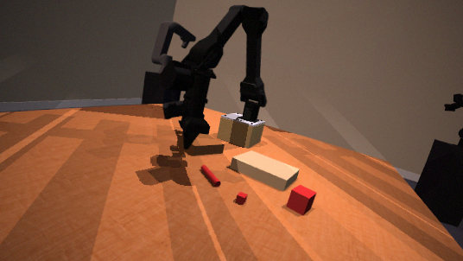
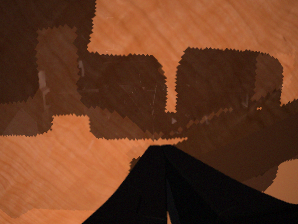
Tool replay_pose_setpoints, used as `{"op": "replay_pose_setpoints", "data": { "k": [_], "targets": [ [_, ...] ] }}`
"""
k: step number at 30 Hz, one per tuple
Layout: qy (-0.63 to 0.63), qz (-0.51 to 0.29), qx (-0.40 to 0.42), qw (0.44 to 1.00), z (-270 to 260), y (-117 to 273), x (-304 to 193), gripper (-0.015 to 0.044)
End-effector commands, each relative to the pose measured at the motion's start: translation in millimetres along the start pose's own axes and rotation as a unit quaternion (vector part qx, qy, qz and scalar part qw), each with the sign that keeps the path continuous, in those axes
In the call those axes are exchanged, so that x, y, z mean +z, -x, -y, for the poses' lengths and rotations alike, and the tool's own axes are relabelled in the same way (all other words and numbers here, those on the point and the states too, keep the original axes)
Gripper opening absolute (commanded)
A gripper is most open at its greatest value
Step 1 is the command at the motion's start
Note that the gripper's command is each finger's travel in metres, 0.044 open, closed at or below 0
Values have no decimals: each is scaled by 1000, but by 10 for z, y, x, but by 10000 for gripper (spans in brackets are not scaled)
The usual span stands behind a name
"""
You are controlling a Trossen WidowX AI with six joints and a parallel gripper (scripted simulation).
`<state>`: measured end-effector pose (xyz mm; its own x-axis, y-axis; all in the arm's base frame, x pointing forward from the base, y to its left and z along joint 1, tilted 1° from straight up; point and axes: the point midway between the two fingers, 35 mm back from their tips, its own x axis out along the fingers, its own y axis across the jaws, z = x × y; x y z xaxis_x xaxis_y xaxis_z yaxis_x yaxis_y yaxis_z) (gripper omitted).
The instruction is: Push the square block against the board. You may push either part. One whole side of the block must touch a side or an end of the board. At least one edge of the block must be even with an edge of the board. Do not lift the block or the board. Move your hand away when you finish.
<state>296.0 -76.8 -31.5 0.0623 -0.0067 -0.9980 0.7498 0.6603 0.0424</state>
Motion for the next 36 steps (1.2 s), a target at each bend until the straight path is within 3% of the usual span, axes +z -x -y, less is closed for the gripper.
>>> {"op": "replay_pose_setpoints", "data": {
  "k": [1,33,36],
  "targets": [
    [-2,-14,-6,1000,29,-48,-22,0],
    [-2,-11,-6,1000,-3,-67,491,0],
    [-3,-10,-6,1000,-6,139,454,0]
  ]
}}
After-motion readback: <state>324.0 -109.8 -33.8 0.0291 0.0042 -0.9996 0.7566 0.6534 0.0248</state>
